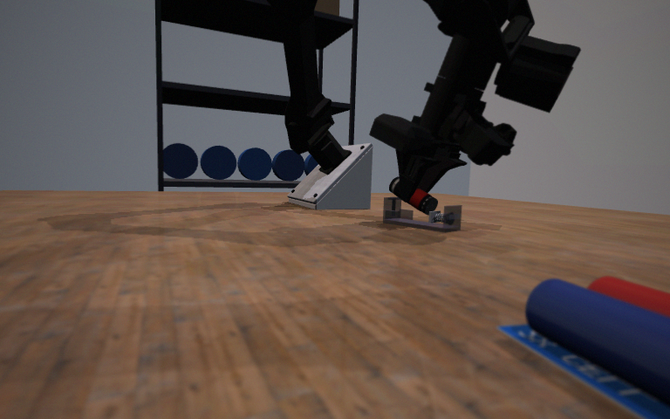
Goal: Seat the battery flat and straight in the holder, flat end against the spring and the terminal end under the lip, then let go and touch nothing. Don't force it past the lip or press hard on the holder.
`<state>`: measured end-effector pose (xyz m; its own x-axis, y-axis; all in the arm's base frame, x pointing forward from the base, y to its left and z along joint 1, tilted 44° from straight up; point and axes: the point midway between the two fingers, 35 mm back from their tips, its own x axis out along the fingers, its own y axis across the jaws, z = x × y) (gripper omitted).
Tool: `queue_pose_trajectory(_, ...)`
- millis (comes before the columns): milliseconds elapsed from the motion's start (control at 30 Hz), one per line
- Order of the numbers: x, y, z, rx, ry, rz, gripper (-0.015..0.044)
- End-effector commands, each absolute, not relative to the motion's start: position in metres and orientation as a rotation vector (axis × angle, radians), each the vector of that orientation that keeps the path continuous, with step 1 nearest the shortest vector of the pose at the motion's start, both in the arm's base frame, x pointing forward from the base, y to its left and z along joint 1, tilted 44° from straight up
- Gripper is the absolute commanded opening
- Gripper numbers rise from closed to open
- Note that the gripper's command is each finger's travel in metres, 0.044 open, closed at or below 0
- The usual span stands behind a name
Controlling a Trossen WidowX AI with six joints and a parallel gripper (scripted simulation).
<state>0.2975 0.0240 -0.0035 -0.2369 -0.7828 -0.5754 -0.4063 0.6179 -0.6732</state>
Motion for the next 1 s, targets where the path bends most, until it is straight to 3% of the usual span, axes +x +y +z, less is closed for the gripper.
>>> queue_pose_trajectory(0, 0.299, 0.023, -0.005, -0.942, 1.883, -0.501, 0.0082)
queue_pose_trajectory(967, 0.31, 0.022, -0.012, -0.933, 1.96, -0.551, 0.0082)
